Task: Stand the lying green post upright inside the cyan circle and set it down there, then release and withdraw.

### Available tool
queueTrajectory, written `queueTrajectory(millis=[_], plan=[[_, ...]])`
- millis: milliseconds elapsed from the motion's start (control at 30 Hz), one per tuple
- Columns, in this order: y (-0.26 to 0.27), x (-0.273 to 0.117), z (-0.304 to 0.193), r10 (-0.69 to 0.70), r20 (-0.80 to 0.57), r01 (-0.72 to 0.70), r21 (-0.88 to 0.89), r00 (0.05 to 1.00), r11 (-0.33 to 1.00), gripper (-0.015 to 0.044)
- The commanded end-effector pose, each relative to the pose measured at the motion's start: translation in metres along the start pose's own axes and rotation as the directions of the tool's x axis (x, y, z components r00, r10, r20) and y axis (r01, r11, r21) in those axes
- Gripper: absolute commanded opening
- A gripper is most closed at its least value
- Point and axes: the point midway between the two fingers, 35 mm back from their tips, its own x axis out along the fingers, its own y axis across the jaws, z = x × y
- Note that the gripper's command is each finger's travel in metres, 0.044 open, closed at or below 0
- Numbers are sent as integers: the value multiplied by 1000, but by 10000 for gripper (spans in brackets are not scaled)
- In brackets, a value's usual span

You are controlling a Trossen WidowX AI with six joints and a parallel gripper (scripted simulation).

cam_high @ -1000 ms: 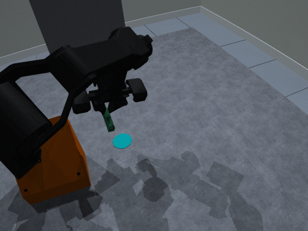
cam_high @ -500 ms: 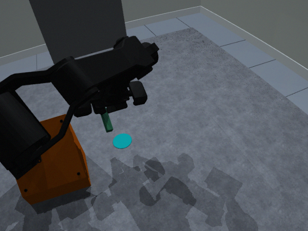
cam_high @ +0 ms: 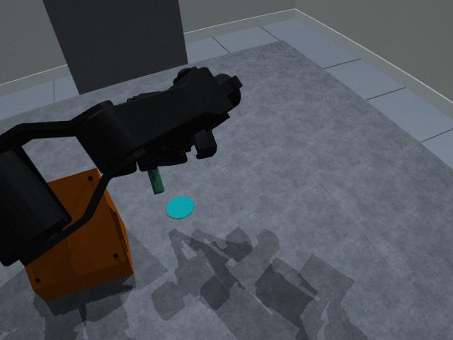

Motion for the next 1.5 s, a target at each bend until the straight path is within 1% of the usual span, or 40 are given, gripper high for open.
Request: queueTrajectory(millis=[0,733,1467], plan=[[2,1,0,8,34,-8,-10,999,1000,23],[2,0,-1,17,202,-10,-37,979,999,23],[1,-5,-2,-1,363,24,-60,932,998,23]])
